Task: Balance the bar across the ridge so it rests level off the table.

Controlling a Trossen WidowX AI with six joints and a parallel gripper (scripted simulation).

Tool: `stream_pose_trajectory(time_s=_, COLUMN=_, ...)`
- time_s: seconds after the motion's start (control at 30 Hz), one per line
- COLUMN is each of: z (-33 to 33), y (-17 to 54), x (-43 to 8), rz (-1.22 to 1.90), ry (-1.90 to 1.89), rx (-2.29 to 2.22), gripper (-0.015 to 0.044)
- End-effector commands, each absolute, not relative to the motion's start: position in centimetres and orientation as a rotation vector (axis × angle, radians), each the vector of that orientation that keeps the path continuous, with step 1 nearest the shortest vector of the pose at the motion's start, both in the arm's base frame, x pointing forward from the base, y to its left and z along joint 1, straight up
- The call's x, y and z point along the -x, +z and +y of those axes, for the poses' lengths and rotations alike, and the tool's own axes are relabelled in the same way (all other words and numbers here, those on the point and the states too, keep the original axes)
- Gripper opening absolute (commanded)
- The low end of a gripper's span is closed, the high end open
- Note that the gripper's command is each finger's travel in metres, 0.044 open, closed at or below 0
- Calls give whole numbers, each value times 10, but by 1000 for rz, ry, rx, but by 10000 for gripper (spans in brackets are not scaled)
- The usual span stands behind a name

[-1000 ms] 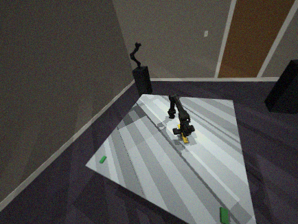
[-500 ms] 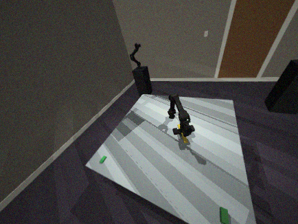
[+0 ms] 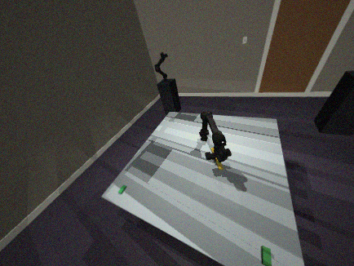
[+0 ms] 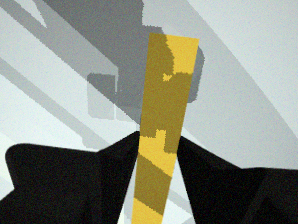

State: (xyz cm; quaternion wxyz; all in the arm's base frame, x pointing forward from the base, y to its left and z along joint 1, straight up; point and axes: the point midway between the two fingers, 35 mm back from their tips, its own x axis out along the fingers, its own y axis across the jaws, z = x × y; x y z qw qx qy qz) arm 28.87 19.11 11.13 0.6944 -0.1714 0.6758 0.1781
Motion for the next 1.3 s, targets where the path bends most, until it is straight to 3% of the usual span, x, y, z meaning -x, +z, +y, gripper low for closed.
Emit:
stream_pose_trajectory(time_s=0.0, z=191, y=111, x=-289, rz=1509, ry=398, rx=383, gripper=0)
stream_pose_trajectory(time_s=0.63, z=191, y=111, x=-289, rz=1509, ry=398, rx=383, gripper=0)
stream_pose_trajectory(time_s=0.87, z=191, y=111, x=-289, rz=1509, ry=398, rx=383, gripper=167)
stream_pose_trajectory(time_s=1.27, z=191, y=111, x=-289, rz=1509, ry=398, rx=383, gripper=167)
